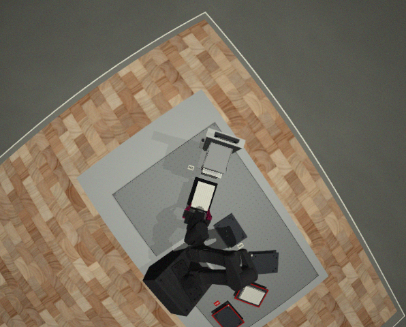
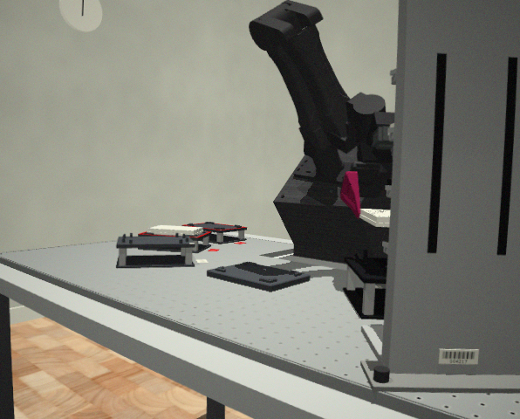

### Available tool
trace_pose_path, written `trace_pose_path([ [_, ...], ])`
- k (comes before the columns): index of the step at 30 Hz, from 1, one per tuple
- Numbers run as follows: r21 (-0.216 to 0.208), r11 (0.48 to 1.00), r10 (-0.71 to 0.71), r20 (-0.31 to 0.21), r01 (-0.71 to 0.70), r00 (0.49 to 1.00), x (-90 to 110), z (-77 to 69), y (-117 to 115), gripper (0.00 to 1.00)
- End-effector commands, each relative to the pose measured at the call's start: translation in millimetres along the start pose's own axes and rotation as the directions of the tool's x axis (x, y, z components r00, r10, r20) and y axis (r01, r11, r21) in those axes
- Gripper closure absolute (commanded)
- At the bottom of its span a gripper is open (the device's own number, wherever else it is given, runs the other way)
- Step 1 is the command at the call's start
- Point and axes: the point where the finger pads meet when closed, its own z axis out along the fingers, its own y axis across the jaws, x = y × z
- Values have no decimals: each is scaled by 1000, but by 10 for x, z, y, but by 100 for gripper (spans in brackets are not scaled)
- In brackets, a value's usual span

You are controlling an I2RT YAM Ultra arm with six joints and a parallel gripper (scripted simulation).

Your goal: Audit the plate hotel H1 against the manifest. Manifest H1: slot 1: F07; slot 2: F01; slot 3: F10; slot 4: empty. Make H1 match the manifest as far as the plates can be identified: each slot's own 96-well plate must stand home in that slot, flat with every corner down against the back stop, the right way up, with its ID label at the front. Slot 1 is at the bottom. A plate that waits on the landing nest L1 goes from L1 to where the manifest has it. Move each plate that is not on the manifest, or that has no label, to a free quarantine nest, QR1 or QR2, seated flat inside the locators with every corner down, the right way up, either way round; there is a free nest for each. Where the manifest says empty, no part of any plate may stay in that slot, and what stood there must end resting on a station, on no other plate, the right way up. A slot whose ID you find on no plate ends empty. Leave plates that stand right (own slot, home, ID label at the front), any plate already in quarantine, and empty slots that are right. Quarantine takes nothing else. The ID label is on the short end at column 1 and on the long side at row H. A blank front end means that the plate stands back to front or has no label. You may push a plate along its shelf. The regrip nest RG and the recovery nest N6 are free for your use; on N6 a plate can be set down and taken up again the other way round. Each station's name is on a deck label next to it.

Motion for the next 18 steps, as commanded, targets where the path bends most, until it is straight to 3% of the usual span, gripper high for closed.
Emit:
trace_pose_path([
  [1, -8, 1000, 12, 20, -12, 1000, -53, -1, 13, 14],
  [18, -8, 1000, 12, 20, -12, 1000, 1, 52, 14, 14],
])
